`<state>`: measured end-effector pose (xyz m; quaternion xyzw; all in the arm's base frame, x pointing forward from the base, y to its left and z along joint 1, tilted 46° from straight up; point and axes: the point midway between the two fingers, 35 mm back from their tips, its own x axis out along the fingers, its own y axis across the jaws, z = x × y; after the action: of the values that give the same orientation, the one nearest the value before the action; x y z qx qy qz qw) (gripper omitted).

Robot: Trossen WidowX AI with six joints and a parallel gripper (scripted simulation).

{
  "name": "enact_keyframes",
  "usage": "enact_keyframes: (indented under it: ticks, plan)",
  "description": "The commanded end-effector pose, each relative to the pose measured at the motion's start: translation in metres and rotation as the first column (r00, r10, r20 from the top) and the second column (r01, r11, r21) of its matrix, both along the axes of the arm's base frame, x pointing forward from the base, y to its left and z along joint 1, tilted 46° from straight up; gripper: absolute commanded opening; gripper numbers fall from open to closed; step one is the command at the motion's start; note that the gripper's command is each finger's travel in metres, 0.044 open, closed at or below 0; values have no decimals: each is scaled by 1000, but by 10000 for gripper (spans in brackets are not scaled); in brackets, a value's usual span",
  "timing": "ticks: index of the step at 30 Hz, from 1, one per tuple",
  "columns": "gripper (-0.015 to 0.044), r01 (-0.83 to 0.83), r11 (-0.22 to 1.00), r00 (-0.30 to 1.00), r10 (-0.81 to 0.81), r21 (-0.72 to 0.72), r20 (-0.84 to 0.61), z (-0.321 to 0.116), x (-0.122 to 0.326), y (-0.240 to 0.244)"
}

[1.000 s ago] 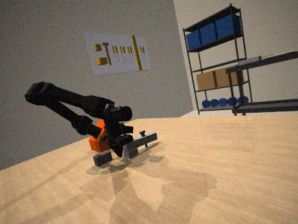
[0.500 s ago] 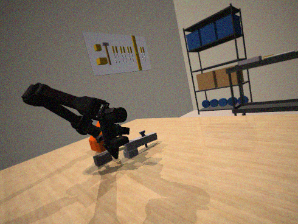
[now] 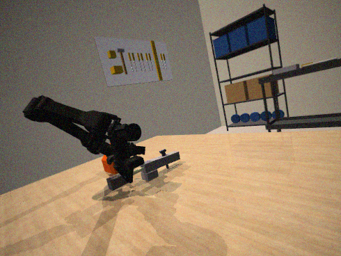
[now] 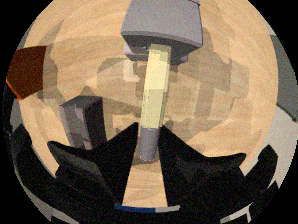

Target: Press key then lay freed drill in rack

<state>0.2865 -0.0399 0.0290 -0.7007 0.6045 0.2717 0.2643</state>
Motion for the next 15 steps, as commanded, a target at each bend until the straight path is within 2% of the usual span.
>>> enact_keyframes:
  ticks: [1,11,15]
  plan:
    - [184,2,1000,1000,-2,1,0,-1,0,0]
    - [440,1,1000,1000,-1,-3,0,-4,0,2]
    - [440,1,1000,1000,-1,-3,0,-6,0,3]
